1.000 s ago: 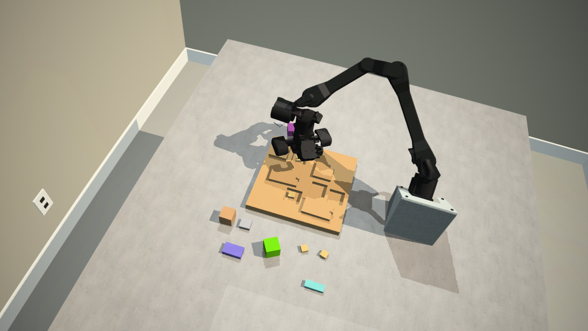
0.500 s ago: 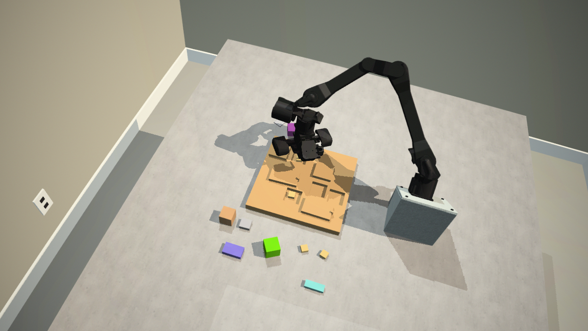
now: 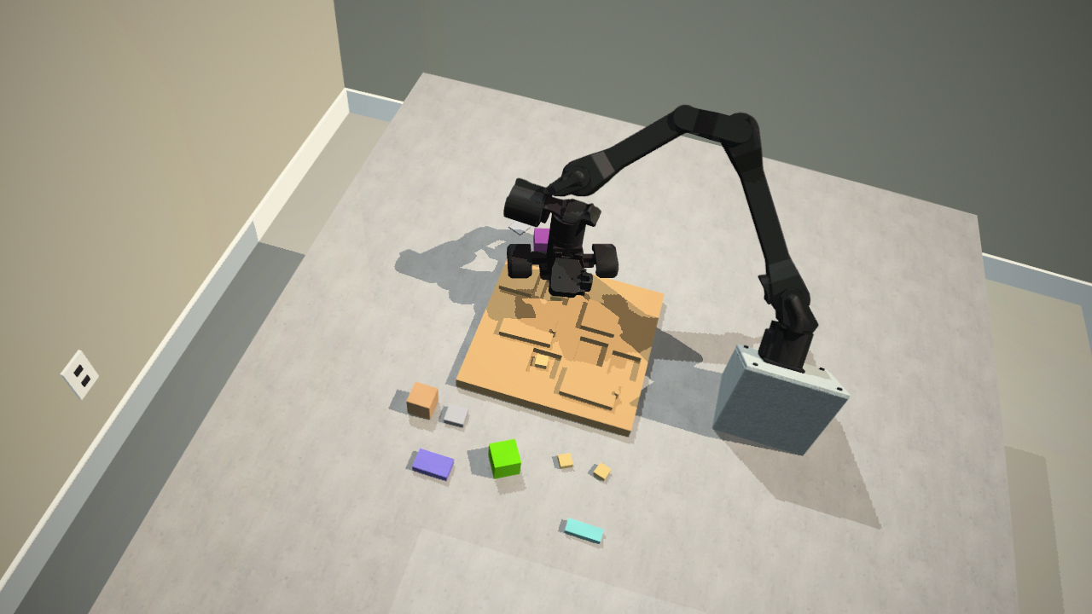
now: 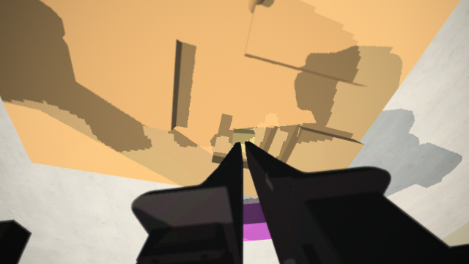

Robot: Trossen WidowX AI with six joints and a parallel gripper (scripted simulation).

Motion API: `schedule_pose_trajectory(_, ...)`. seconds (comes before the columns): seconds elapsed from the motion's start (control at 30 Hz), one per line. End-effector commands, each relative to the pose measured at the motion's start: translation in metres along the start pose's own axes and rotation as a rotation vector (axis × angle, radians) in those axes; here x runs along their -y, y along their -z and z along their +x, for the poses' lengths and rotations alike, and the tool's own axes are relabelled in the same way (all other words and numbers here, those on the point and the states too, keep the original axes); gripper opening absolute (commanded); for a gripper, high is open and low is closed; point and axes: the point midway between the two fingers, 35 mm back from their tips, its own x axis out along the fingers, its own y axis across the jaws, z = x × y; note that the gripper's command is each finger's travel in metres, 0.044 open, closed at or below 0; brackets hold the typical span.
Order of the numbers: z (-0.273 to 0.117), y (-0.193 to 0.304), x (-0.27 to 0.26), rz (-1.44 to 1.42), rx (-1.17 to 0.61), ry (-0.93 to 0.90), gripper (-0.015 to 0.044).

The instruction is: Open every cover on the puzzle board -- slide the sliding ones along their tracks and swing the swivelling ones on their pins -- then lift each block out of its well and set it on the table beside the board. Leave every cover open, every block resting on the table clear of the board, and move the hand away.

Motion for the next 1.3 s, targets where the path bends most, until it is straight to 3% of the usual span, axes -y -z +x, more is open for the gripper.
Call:
schedule_pose_trajectory(0.0,-0.008,0.0,0.0,0.013,0.001,0.0,0.0079)
schedule_pose_trajectory(0.1,-0.027,0.0,0.001,0.053,0.001,0.002,0.0144)
schedule_pose_trajectory(0.3,-0.056,0.0,0.001,0.113,-0.001,0.004,0.0144)
schedule_pose_trajectory(0.8,-0.022,0.0,0.001,0.191,-0.003,0.004,0.0144)
schedule_pose_trajectory(1.27,-0.022,0.0,0.001,0.192,-0.003,0.004,0.0144)
